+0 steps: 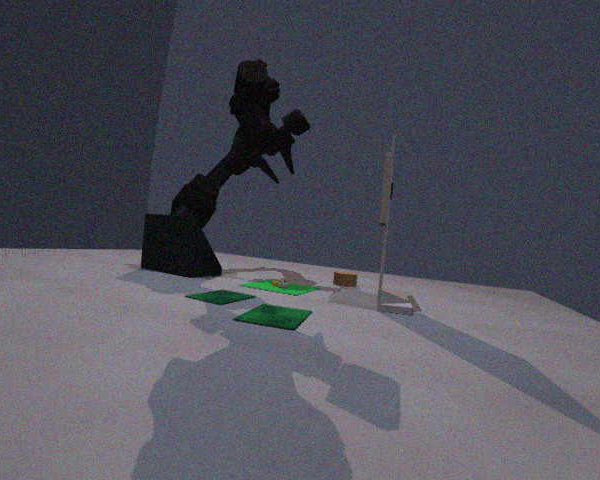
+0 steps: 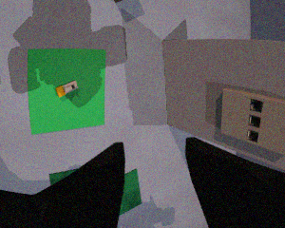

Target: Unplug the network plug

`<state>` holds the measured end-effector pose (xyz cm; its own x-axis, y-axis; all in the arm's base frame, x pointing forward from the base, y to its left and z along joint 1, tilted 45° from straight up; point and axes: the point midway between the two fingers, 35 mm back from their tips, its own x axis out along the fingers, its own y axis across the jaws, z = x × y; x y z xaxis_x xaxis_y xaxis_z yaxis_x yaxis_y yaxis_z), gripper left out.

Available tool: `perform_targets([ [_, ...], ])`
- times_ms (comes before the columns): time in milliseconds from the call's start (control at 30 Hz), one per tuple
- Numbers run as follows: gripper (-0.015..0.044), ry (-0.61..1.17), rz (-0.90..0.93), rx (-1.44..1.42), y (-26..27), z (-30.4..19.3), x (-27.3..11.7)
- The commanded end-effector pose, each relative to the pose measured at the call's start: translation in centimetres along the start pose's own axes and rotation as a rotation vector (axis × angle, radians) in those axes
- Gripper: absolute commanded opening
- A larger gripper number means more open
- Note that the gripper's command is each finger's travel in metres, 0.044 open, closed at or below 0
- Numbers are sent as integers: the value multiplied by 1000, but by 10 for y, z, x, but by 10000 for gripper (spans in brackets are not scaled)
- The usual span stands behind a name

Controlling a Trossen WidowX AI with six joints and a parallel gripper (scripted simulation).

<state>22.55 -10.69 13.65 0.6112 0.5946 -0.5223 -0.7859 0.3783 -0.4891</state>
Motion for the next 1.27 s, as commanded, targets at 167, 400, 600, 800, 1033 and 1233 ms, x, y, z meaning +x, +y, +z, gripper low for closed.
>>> perform_targets([
  [167,235,-3,-2,-4,-7,0,-13],
  [400,419,-3,-2,-4,-7,0,-13],
  [600,440,-3,-2,-4,-7,0,-13],
  [800,440,-3,-2,-4,-7,0,-13],
  [1033,440,-3,-2,-4,-7,0,-13],
  [1233,440,-3,-2,-4,-7,0,-13],
])
